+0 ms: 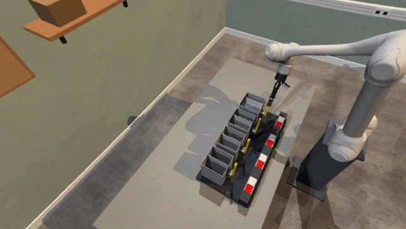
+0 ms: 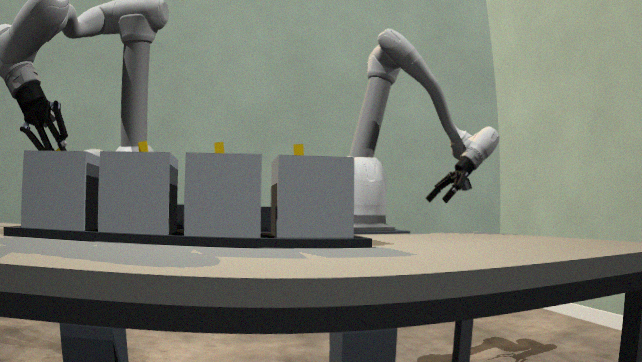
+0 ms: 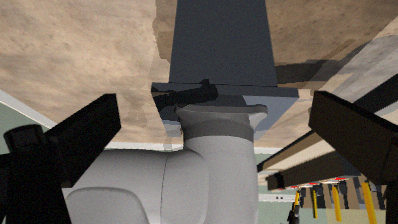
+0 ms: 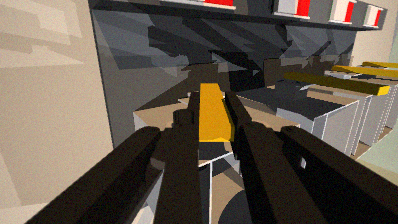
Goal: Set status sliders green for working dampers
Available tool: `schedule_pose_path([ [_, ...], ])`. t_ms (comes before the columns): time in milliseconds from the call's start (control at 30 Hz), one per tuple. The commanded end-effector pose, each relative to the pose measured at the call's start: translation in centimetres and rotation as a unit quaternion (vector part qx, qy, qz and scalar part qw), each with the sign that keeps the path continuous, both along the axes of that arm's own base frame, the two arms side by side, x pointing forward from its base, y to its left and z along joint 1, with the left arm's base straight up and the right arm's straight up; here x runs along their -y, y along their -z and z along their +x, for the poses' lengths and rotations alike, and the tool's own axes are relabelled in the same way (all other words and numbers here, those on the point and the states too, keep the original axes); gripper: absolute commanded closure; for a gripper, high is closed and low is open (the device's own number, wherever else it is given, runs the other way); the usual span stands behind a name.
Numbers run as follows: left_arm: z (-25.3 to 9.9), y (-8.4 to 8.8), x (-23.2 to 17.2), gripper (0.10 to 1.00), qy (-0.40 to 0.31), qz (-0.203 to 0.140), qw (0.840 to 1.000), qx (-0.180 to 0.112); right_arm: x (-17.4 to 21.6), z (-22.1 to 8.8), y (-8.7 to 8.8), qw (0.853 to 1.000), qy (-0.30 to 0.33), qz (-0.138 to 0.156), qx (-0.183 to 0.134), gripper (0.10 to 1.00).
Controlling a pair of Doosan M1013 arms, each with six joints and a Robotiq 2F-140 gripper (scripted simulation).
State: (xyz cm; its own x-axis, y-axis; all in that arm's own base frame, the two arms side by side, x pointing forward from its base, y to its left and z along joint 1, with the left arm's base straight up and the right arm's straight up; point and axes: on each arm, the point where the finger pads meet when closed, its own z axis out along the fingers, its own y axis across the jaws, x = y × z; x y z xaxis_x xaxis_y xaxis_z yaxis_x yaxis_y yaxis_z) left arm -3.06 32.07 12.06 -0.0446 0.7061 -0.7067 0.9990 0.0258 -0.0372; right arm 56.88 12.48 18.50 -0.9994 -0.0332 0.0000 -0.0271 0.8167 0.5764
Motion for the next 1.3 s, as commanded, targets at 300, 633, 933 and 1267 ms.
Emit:
schedule_pose_path([
  [300,-0.01,-0.03,-0.03,0.098,0.000,0.000,1.000,0.000,0.33,0.04,0.19,1.000,0.000,0.019,0.000,0.902],
  [633,-0.01,-0.03,-0.03,0.098,0.000,0.000,1.000,0.000,0.40,0.04,0.24,1.000,0.000,0.024,0.000,0.902],
  [933,-0.01,-0.03,-0.03,0.098,0.000,0.000,1.000,0.000,0.41,0.04,0.25,1.000,0.000,0.024,0.000,0.902],
  [1267,-0.01,-0.03,-0.03,0.098,0.000,0.000,1.000,0.000,0.41,0.04,0.25,1.000,0.000,0.024,0.000,0.902],
])
